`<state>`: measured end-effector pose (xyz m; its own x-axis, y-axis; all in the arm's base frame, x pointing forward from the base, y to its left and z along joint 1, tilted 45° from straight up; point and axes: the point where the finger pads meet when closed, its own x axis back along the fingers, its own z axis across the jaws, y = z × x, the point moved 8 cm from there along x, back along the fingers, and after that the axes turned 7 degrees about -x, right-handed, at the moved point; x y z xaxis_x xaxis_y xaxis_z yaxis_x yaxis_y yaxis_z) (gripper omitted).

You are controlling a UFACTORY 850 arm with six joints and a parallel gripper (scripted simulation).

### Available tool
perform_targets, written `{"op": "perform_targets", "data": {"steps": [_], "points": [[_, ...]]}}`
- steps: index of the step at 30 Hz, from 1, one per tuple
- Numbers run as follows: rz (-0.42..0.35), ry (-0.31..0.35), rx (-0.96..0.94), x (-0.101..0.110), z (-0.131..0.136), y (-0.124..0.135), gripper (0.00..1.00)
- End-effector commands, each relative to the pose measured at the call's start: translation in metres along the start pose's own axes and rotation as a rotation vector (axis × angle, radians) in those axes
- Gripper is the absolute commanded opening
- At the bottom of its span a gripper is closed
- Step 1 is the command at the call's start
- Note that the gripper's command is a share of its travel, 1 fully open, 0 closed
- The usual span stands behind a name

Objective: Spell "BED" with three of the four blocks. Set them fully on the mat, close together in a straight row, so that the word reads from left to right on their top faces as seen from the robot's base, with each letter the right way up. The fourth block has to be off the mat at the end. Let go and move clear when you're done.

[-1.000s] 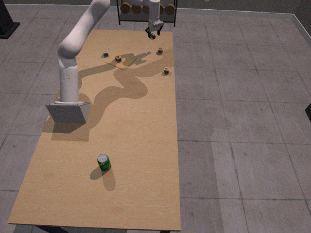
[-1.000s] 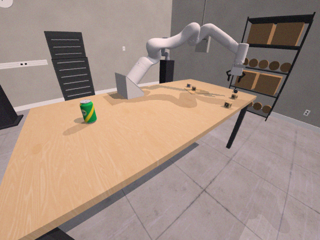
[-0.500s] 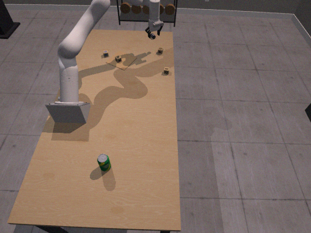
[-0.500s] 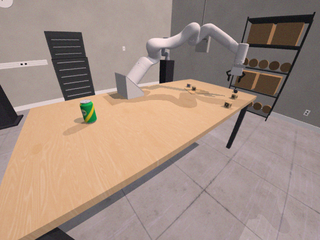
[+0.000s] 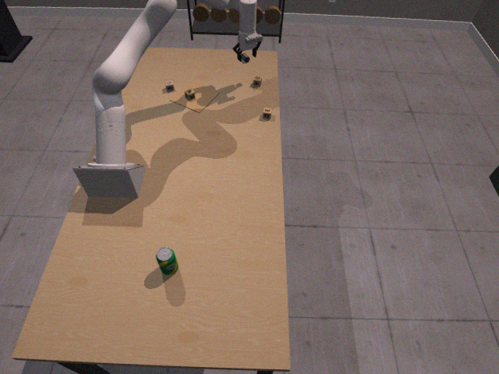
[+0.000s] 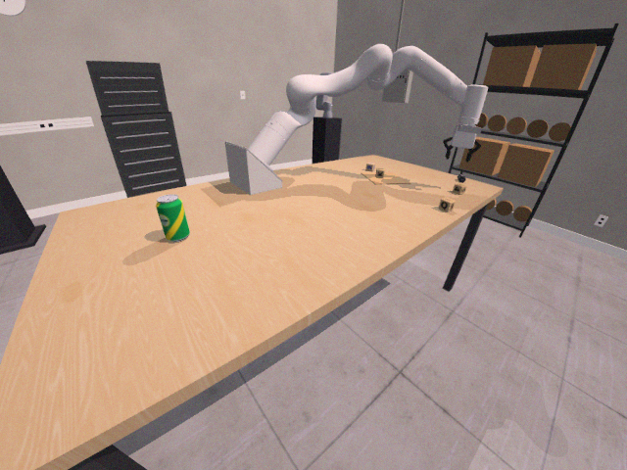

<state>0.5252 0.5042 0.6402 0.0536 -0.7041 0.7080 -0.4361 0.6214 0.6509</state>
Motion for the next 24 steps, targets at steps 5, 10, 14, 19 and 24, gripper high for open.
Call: {"op": "perform_targets", "data": {"steps": [5, 10, 14, 19, 24], "points": [[0.0, -0.002, 0.0, 0.001, 0.001, 0.002, 1.0], [0.027, 0.008, -0.015, -0.011, 0.052, 0.05, 1.0], [0.043, 0.011, -0.023, -0.017, 0.094, 0.081, 1.0], [0.06, 0.012, -0.029, -0.021, 0.154, 0.114, 1.0], [0.068, 0.01, -0.03, -0.021, 0.21, 0.135, 1.0]]}}
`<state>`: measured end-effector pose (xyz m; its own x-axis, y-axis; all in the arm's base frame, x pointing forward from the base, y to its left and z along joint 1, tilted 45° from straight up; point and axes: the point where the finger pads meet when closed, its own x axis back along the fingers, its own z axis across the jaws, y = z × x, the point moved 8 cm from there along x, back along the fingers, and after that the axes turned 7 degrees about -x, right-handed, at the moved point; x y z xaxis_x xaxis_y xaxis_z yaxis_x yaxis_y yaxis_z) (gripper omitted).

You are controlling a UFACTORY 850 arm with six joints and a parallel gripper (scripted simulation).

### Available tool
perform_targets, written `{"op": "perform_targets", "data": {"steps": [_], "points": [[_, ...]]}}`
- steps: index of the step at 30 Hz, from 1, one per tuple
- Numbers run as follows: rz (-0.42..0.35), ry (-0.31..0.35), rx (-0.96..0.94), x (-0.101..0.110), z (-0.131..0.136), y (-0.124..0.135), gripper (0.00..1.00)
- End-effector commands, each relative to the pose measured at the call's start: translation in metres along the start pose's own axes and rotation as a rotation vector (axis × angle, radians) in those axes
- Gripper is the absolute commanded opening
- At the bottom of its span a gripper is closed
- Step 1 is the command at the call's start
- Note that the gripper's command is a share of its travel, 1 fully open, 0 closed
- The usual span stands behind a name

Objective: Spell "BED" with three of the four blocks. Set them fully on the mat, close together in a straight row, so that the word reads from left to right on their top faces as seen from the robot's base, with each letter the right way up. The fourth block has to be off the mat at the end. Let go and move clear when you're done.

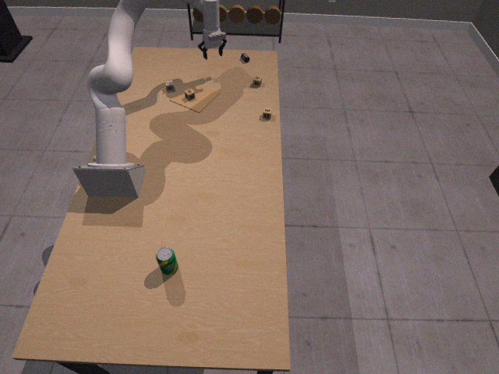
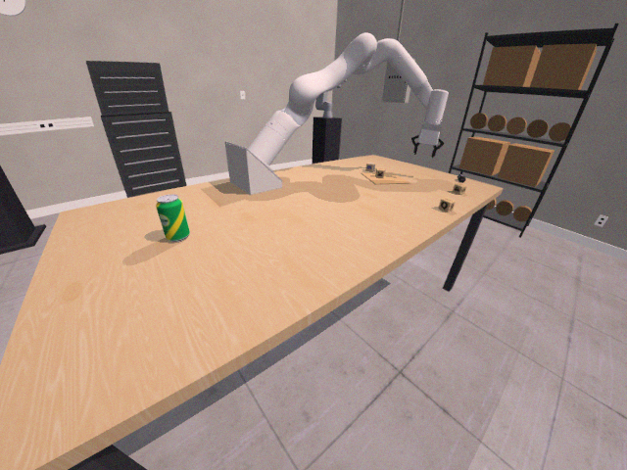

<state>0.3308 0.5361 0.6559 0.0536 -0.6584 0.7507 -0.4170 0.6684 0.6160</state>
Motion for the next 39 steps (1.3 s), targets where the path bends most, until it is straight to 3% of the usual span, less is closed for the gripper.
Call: {"op": "perform_targets", "data": {"steps": [1, 10, 13, 15, 17, 21, 26, 39], "points": [[0.012, -0.017, -0.006, 0.0, 0.057, 0.021, 1.0], [0.004, -0.026, 0.002, 0.005, 0.173, 0.036, 1.0], [-0.006, -0.029, 0.007, 0.007, 0.213, 0.033, 1.0], [-0.006, -0.029, 0.007, 0.007, 0.213, 0.033, 1.0], [-0.023, -0.03, 0.014, 0.01, 0.257, 0.026, 1.0], [-0.044, -0.03, 0.021, 0.013, 0.297, 0.015, 1.0], [-0.058, -0.028, 0.026, 0.014, 0.319, 0.007, 1.0], [-0.059, -0.028, 0.026, 0.014, 0.32, 0.007, 1.0]]}}
